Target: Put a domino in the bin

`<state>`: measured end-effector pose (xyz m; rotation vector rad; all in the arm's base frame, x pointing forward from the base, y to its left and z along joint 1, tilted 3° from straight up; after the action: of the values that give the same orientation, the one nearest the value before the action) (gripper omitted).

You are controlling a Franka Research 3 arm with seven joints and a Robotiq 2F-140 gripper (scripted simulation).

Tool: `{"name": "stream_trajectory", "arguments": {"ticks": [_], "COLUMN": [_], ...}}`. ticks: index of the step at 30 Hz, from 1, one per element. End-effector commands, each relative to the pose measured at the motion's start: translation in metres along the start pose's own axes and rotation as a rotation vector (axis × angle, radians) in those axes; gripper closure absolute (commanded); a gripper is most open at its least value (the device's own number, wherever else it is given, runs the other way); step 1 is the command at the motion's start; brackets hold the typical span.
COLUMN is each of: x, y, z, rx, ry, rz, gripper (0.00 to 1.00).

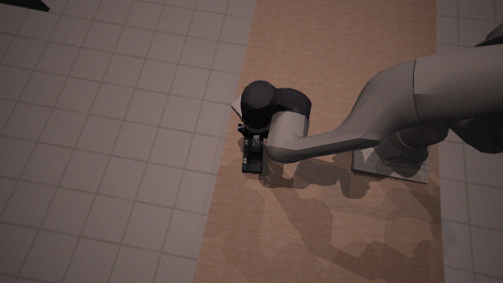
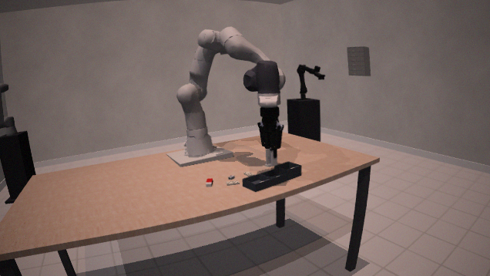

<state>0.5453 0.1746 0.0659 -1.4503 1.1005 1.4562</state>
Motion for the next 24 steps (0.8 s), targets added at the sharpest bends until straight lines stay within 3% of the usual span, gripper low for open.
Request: {"name": "stream_trajectory", "arguments": {"ticks": [1, 14, 24], "x": [0.000, 0.004, 0.024], "y": [0.000, 0.000, 0.000], "z": [0.001, 0.001, 0.001], "rx": [0.040, 0.040, 0.040], "ry": [-0.002, -0.002, -0.002], "rz": [0.003, 0.003, 0.003], "gripper": [0.87, 0.87, 0.87]}}
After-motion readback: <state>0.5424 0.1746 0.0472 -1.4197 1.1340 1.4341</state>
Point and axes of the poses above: the point where the finger pads meet when closed, its own x axis out along the fingers, its own y axis across the jaws, z = x × y, the point moved 1 cm from there along -x, back along the fingers, and after that the axes turned 2 degrees about -x, right-handed, at the moved point
